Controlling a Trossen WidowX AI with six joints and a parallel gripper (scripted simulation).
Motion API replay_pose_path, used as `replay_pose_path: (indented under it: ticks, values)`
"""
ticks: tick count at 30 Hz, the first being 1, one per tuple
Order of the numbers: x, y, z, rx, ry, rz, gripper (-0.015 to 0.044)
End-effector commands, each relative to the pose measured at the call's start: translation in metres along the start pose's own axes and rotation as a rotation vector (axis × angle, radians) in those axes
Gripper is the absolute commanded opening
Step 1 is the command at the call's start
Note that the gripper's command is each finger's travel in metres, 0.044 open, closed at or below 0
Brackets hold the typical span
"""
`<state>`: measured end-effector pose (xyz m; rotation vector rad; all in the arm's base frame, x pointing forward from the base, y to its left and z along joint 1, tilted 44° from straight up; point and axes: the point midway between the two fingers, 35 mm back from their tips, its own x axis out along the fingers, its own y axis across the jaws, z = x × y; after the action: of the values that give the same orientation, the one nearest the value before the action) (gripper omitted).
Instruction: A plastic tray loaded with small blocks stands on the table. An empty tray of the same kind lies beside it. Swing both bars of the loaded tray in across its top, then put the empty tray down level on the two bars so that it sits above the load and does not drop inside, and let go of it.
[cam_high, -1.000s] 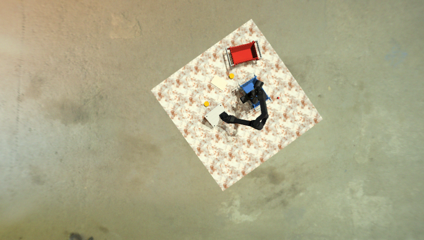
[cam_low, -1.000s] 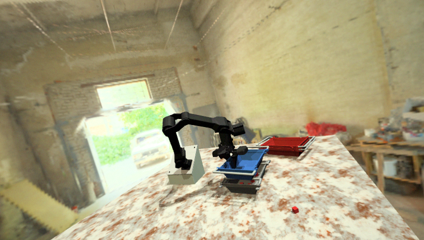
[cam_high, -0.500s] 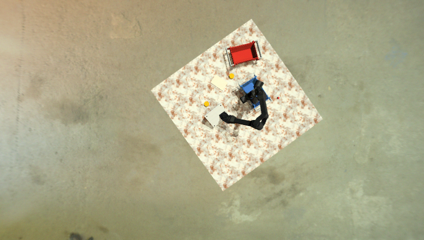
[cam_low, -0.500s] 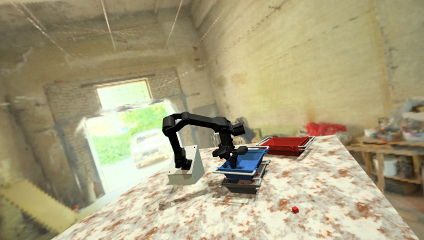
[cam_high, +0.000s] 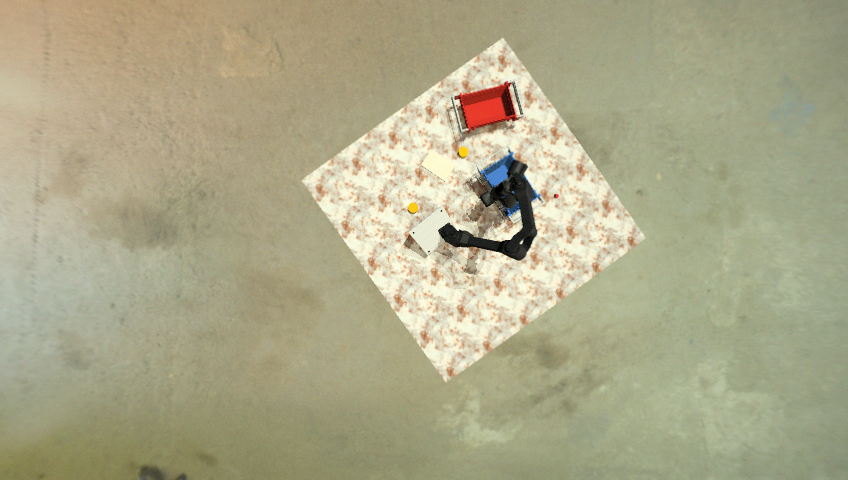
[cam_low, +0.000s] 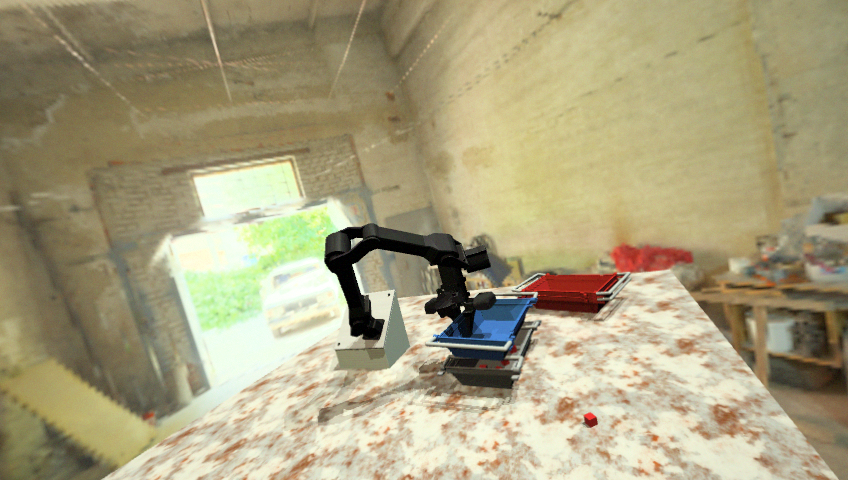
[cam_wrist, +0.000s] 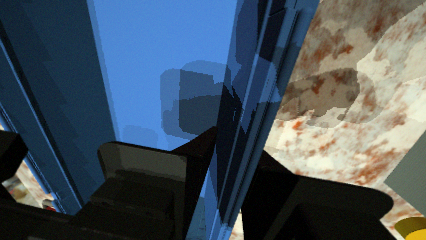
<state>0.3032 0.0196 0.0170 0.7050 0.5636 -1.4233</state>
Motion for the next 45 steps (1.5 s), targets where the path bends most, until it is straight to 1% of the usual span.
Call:
replay_pose_path:
  ticks: [1,11,41,45]
  values:
    - [0.0040,-0.0038,0.0020,-0.008,-0.001,-0.020,0.0000]
    - [0.0039,-0.0038,0.0020,-0.007,-0.001,-0.020,0.0000]
    - [0.0039,-0.0038,0.0020,-0.007,-0.001,-0.020,0.0440]
    - [0.0036,-0.0029,0.0023,0.001,-0.002,-0.017,0.0440]
